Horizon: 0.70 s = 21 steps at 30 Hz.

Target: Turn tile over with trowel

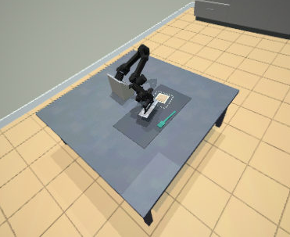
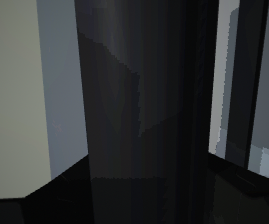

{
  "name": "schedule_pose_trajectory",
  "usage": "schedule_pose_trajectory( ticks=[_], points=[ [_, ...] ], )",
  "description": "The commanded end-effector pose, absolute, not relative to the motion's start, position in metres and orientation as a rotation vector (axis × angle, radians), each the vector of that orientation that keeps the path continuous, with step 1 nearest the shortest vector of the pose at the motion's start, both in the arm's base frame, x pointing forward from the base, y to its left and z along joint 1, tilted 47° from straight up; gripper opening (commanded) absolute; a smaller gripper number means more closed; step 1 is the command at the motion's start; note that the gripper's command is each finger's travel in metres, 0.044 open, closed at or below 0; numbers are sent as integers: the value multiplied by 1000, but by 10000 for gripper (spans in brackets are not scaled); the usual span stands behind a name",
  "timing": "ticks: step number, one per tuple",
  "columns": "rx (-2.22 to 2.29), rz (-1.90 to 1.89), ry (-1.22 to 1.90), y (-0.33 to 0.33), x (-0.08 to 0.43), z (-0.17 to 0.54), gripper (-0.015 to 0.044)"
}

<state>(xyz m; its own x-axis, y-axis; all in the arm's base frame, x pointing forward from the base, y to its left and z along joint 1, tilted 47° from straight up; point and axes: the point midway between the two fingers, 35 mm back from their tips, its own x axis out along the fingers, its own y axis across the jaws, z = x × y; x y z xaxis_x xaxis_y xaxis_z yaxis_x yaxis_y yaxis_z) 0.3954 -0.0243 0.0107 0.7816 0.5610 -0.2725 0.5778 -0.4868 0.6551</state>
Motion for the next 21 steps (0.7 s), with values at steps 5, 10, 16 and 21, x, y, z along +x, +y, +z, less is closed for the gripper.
schedule_pose_trajectory(
  ticks=[5,10,16,21],
  points=[
    [2193,-25,829,-28,396,12,0],
    [2193,-25,829,-28,396,12,0],
    [2194,-26,832,-27,396,12,0],
    [2198,-28,844,-24,395,11,0]
  ],
)
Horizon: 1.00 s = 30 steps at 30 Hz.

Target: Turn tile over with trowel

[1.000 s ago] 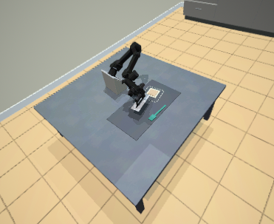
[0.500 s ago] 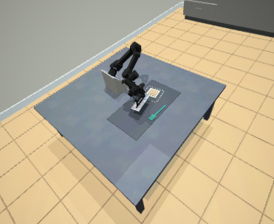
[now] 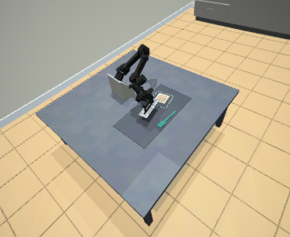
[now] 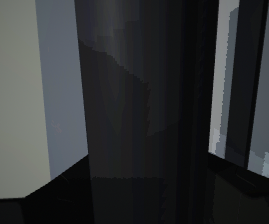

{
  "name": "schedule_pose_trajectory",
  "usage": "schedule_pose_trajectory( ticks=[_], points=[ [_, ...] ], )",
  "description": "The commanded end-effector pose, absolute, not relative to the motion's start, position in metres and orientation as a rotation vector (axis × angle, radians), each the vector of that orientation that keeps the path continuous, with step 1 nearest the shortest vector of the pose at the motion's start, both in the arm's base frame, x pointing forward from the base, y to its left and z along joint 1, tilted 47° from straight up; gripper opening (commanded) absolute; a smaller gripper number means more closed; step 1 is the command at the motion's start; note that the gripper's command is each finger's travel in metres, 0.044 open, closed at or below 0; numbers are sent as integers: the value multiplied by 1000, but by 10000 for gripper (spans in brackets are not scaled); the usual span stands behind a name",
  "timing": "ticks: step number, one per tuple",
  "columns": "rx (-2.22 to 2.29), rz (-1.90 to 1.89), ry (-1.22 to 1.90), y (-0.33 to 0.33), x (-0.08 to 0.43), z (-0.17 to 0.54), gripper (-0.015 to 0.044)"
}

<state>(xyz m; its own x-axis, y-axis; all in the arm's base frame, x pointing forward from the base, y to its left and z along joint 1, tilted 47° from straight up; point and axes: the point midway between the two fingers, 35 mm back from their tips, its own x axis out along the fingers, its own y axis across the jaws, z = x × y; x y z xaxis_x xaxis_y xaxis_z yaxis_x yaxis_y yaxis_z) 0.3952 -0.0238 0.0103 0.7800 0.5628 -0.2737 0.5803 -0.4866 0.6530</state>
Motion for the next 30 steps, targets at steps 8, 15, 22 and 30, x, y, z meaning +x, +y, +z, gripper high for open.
schedule_pose_trajectory(
  ticks=[8,15,22,30],
  points=[
    [2135,-56,902,-34,395,-15,0],
    [2052,-60,993,-46,391,-49,0],
    [1989,-24,1074,-56,385,-77,0],
    [1940,58,1136,-67,375,-103,0]
  ],
)
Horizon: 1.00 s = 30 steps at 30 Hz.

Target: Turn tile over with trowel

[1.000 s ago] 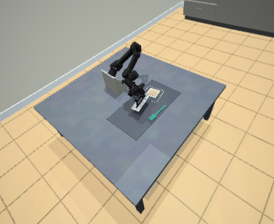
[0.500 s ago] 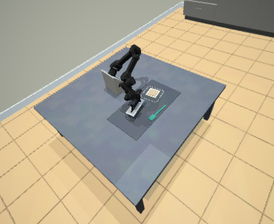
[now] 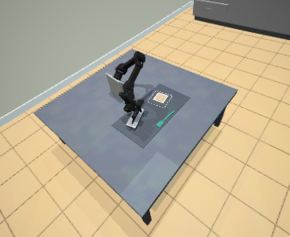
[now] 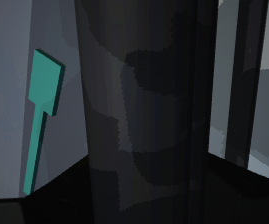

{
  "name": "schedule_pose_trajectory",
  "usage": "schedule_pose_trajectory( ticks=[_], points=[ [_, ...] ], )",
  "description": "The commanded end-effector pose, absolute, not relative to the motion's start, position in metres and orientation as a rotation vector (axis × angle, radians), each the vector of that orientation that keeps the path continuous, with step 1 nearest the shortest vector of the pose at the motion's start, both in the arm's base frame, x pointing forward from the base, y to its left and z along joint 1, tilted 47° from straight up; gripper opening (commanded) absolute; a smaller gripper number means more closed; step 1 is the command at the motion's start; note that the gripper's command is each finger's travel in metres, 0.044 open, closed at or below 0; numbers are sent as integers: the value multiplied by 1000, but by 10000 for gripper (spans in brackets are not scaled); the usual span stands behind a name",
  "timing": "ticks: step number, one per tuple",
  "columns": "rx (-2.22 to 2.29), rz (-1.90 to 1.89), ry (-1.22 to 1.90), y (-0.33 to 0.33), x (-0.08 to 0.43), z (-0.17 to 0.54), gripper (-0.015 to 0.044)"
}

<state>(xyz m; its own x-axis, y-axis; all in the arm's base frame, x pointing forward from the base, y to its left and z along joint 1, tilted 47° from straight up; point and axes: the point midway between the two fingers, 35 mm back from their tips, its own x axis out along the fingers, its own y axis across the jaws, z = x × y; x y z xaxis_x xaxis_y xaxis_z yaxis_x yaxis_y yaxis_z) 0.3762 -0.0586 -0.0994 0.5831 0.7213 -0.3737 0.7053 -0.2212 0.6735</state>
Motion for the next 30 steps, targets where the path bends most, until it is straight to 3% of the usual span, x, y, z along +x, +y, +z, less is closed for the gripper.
schedule_pose_trajectory(
  ticks=[1,30],
  points=[
    [1936,70,1141,-68,374,-106,0],
    [1945,422,957,-113,341,-157,0]
  ],
)
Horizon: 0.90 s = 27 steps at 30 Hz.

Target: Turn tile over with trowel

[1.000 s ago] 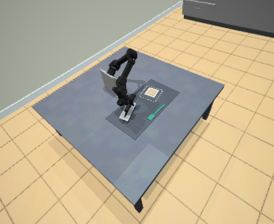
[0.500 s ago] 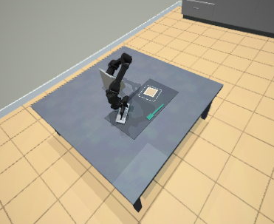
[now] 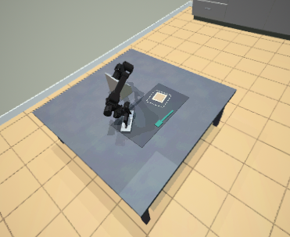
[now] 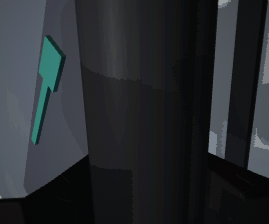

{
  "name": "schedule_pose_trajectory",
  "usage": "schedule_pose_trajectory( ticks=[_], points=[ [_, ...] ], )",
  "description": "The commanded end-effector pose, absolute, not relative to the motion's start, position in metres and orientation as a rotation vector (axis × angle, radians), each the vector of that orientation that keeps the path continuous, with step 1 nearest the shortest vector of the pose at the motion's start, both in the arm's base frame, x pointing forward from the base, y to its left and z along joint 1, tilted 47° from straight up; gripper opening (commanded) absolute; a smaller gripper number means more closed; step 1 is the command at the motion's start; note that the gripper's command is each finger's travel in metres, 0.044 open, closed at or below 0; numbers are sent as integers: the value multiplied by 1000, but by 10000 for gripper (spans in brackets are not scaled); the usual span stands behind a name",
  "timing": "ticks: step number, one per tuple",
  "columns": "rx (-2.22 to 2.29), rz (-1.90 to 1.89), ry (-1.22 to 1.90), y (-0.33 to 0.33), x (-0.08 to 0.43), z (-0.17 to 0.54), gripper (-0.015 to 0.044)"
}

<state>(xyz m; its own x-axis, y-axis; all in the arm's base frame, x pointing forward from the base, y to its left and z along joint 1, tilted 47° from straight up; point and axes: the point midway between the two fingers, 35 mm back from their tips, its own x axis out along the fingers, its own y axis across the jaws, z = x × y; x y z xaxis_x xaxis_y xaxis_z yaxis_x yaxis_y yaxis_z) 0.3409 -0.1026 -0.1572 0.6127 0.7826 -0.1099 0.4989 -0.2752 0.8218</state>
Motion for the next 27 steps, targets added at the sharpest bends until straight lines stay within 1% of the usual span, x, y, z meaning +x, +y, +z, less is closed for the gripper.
schedule_pose_trajectory(
  ticks=[1,27],
  points=[
    [1946,426,948,-114,341,-157,0],
    [1938,416,949,-102,341,-178,0]
  ],
)
